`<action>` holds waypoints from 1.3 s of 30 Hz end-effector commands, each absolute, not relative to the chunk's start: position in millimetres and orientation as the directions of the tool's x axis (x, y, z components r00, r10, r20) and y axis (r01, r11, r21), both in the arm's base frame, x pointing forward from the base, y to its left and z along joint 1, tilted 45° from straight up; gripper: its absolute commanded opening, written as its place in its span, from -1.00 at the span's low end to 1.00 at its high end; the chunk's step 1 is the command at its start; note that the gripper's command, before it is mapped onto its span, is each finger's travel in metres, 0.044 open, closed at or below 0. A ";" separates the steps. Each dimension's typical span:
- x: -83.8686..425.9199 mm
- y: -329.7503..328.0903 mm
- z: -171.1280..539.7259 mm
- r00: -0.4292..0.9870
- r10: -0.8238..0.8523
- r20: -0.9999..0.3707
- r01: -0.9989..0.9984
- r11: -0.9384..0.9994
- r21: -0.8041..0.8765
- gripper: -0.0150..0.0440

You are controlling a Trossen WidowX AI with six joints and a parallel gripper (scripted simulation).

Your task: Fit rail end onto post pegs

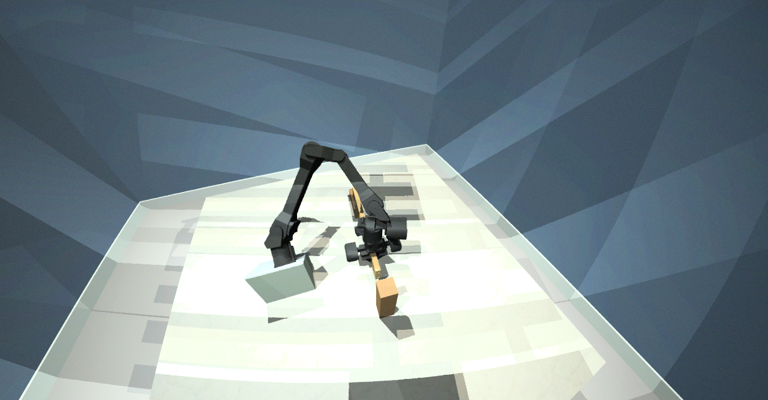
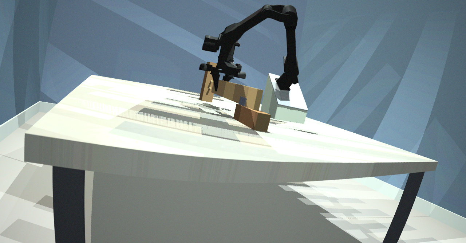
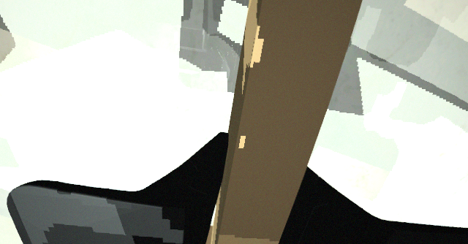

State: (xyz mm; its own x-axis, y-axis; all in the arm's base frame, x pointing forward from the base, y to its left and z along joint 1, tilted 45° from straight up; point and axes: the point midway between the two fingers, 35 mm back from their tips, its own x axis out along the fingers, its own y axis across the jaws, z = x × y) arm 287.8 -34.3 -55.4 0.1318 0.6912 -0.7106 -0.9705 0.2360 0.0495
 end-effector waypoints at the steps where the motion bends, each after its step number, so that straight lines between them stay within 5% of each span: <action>1: 287.6 -37.1 -56.2 0.137 0.688 -0.712 -0.970 0.241 0.046 -0.49; 39: 285.9 -45.6 -62.9 0.137 0.688 -0.713 -0.970 0.241 0.046 -0.49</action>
State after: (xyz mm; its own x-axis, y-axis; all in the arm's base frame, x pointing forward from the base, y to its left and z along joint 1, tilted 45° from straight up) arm 285.5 -42.0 -61.9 0.1304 0.6929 -0.7091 -0.9705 0.2356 0.0518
